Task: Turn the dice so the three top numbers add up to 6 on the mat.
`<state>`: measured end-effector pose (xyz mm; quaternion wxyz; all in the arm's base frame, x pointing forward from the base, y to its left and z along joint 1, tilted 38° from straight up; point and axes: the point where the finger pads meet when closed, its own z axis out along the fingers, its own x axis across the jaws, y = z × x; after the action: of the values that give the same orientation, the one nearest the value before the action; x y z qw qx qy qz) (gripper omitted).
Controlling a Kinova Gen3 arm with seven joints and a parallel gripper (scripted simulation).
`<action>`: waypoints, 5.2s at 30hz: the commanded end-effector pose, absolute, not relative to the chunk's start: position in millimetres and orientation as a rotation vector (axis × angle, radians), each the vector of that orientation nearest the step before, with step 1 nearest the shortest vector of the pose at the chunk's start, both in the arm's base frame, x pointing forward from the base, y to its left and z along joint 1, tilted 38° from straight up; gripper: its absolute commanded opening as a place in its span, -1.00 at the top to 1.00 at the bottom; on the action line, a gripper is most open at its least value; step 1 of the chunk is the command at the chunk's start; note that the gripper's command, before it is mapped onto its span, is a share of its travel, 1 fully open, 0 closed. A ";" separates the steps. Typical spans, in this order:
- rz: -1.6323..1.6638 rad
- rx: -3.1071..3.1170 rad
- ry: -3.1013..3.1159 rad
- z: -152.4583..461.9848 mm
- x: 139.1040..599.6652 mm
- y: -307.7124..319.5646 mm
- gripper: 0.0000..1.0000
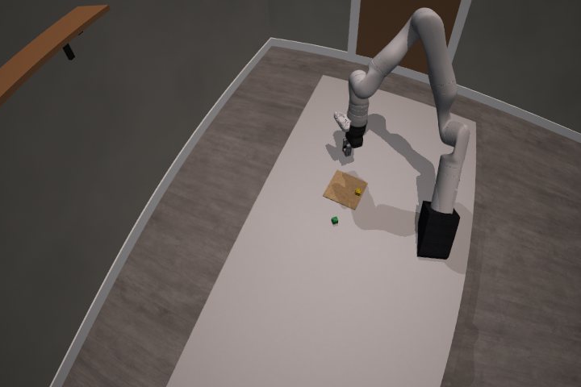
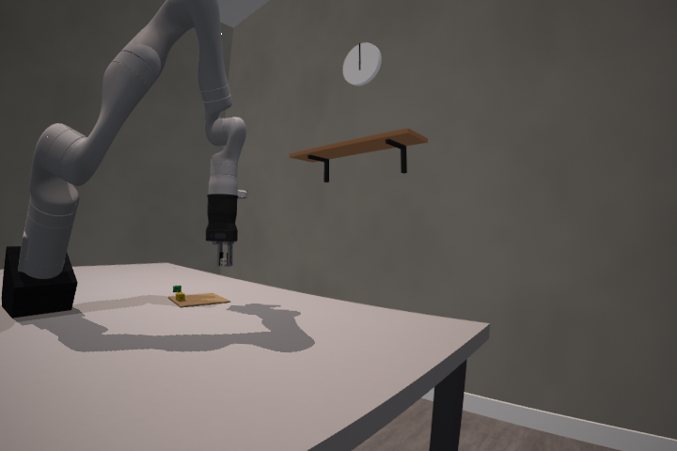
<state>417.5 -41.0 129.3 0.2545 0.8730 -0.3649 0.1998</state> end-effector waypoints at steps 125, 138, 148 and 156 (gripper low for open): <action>0.847 -1.779 -3.035 84.8 382.9 12.7 0.19; 0.771 -2.102 -2.897 78.4 380.9 20.4 0.19; 0.727 -2.263 -2.811 75.0 380.1 24.5 0.19; 0.692 -2.384 -2.739 72.5 379.7 27.7 0.19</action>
<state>379.5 27.3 72.7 0.2717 0.6187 0.7148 -0.1801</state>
